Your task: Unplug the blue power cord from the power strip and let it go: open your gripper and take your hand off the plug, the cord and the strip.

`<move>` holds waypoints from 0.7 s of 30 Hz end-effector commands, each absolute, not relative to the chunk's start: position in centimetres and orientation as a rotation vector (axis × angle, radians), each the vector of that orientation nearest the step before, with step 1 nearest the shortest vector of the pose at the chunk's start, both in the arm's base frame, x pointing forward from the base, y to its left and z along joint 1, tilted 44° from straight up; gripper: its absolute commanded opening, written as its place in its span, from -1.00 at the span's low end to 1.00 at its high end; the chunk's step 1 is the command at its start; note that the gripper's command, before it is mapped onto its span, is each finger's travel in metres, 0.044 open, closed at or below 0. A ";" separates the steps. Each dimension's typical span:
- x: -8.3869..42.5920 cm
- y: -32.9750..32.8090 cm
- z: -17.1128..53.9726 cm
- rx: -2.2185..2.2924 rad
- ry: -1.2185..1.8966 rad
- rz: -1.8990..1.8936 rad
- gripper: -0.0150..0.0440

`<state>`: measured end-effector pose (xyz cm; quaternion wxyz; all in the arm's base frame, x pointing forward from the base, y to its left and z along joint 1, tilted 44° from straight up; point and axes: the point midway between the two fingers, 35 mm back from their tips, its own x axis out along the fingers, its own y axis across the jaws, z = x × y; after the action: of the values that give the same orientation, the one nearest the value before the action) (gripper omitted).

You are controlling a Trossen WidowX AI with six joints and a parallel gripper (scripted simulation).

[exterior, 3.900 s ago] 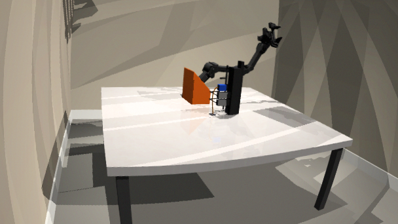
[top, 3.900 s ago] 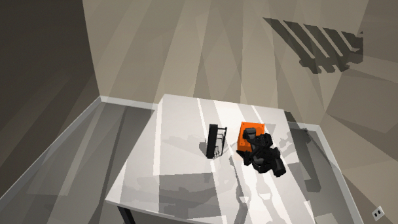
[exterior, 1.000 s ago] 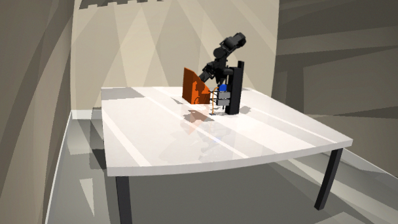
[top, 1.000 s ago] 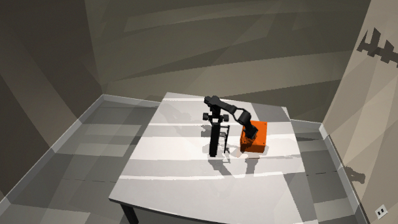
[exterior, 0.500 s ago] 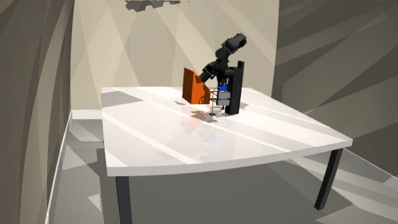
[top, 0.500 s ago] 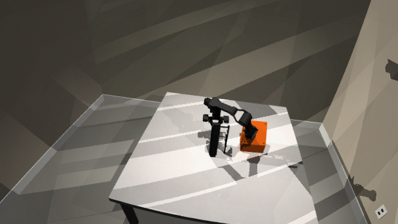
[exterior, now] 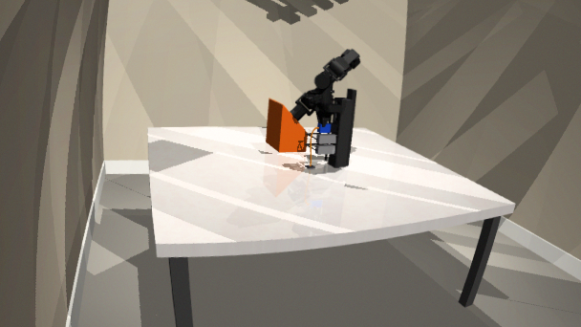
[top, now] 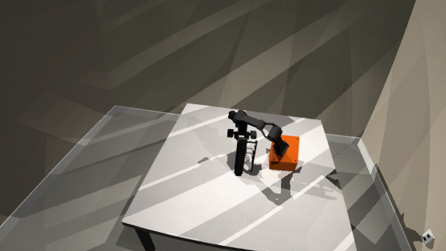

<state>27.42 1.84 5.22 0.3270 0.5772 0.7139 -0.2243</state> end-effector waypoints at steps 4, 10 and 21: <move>27.5 1.8 5.2 1.512 1.869 -0.585 -0.49; 27.6 1.5 4.9 1.512 1.869 -0.585 -0.49; 28.1 0.2 3.8 1.513 1.868 -0.587 -0.49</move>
<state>27.52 1.89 4.78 0.3126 0.5788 0.7229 -0.2114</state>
